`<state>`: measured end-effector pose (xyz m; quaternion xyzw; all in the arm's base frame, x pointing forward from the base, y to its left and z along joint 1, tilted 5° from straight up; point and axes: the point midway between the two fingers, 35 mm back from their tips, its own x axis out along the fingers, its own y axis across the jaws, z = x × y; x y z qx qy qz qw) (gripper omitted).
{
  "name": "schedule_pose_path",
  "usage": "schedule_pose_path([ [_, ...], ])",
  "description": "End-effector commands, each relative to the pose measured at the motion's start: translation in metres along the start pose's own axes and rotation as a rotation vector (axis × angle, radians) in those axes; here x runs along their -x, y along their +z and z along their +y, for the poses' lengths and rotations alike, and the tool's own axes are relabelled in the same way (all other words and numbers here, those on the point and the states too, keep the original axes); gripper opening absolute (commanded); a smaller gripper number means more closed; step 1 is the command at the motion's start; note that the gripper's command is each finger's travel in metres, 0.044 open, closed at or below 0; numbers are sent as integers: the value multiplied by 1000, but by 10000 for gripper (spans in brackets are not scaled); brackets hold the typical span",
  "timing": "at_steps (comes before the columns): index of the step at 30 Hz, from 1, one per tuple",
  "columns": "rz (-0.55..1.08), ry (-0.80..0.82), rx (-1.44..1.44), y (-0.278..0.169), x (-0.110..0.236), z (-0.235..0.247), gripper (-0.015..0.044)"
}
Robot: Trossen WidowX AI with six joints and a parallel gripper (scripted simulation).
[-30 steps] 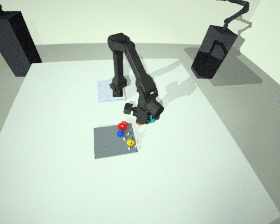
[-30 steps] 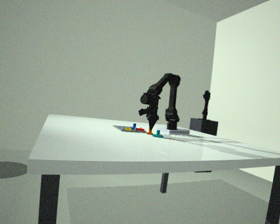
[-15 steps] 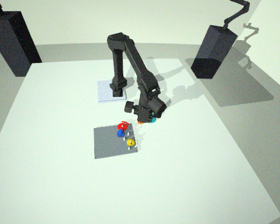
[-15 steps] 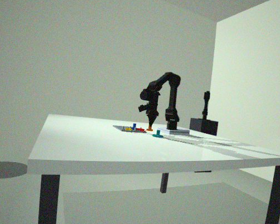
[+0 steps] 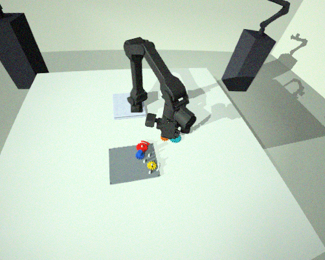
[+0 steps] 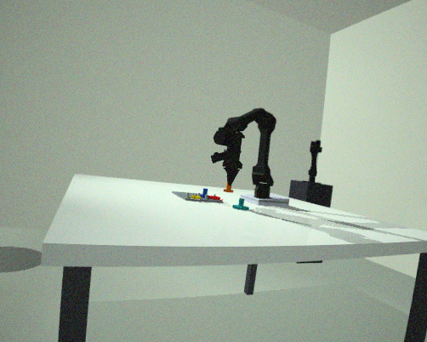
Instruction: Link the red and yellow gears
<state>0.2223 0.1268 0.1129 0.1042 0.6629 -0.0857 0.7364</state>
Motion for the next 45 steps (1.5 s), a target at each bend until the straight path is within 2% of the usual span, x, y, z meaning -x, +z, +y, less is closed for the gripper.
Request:
schedule_pose_path([
  [1, -4, -3, -6, 1, 9, 0, 0],
  [37, -3, -4, -9, -5, 88, -8, 0],
  [45, -3, -4, -9, 4, 84, -10, 0],
])
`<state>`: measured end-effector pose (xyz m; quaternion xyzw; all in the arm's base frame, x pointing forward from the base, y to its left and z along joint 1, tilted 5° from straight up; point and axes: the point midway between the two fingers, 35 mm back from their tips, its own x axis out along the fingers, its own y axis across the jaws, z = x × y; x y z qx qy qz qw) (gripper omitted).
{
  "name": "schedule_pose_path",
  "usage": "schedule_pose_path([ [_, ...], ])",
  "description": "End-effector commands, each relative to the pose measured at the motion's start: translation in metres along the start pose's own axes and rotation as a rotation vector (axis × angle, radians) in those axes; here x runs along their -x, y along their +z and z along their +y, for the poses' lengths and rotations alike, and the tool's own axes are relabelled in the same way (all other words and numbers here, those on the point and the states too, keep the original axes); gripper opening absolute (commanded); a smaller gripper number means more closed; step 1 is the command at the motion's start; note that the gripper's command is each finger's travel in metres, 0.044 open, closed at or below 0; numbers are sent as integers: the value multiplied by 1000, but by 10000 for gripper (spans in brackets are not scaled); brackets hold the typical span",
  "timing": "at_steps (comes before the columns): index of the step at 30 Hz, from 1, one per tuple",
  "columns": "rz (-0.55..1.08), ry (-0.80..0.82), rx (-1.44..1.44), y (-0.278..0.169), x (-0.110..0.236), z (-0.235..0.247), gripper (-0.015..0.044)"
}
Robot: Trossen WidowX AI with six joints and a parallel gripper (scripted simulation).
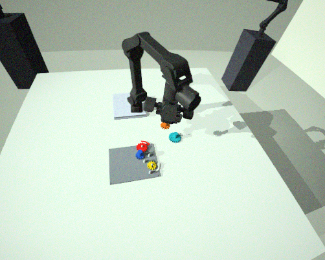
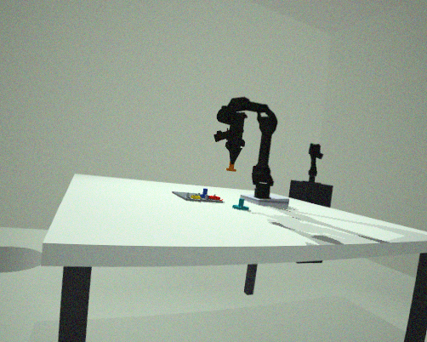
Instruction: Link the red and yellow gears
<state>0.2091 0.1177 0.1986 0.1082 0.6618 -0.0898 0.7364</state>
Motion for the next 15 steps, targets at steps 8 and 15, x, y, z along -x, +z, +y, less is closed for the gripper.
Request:
schedule_pose_path([
  [8, -2, -4, 2, 23, -13, -4, 0],
  [15, -4, -5, 2, 37, -22, -8, 0],
])
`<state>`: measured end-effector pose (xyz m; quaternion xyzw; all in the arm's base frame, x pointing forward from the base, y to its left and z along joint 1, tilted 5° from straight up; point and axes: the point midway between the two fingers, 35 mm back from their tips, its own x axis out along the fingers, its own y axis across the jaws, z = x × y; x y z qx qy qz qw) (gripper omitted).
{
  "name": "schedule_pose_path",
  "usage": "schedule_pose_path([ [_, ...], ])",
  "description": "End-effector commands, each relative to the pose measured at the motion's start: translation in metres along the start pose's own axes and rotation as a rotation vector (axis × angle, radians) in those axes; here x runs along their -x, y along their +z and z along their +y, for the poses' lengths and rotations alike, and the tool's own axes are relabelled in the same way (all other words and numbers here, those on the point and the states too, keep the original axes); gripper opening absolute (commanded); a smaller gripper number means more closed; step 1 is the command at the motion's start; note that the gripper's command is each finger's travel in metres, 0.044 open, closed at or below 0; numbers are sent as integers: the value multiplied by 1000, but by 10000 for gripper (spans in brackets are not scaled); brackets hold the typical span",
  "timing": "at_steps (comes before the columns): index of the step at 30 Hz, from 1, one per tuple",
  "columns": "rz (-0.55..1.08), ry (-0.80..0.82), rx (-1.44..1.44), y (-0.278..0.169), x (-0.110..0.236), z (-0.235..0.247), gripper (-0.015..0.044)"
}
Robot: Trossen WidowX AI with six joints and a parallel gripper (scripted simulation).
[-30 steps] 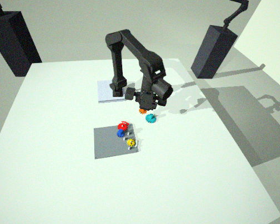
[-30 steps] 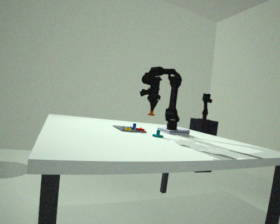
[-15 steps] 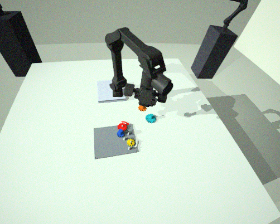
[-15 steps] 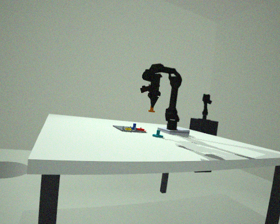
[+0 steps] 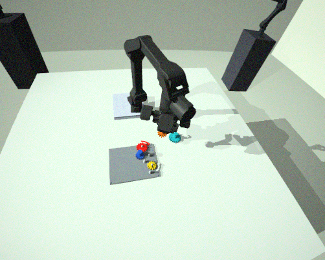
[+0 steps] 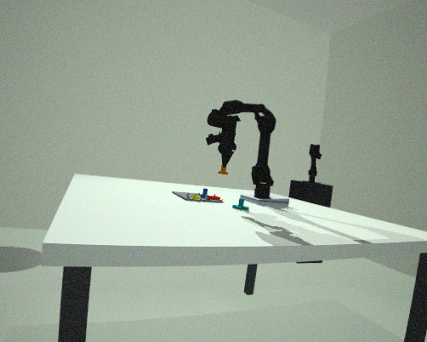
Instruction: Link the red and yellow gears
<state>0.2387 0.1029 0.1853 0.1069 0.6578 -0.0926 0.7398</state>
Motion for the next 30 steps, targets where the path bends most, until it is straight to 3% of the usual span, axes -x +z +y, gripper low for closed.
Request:
schedule_pose_path([
  [1, 7, -1, 4, 8, -7, -2, 0],
  [30, 3, -9, 6, 64, -46, -34, 0],
])
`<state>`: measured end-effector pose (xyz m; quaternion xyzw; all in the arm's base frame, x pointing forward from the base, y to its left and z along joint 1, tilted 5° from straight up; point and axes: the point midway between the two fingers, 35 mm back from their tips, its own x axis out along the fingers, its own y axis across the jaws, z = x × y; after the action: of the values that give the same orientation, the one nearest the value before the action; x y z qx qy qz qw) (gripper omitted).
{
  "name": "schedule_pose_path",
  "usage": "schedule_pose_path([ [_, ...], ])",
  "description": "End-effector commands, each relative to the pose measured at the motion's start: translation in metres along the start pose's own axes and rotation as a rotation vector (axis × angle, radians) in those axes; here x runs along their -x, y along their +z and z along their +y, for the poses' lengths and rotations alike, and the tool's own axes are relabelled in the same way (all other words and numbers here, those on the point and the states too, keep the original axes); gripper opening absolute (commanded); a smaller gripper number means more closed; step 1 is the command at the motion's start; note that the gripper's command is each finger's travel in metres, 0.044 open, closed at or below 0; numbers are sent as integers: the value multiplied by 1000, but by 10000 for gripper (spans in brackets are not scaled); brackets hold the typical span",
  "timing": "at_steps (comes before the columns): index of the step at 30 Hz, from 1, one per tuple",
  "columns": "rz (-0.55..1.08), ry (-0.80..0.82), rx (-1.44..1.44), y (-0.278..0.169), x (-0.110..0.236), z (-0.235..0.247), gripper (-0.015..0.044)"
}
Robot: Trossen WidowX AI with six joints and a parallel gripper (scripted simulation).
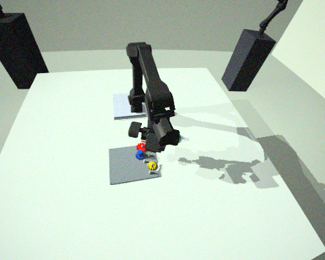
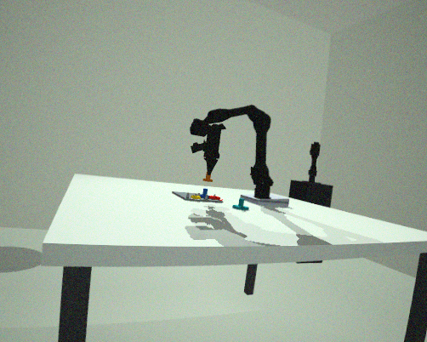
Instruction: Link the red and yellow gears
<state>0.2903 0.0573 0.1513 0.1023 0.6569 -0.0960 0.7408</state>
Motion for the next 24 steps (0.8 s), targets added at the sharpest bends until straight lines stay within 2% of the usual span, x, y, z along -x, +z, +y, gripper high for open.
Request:
schedule_pose_path([
  [1, 6, 2, 4, 8, -8, -5, 0],
  [14, 1, 4, 3, 30, -27, -24, 0],
  [24, 1, 4, 62, 30, -24, -24, 0],
])
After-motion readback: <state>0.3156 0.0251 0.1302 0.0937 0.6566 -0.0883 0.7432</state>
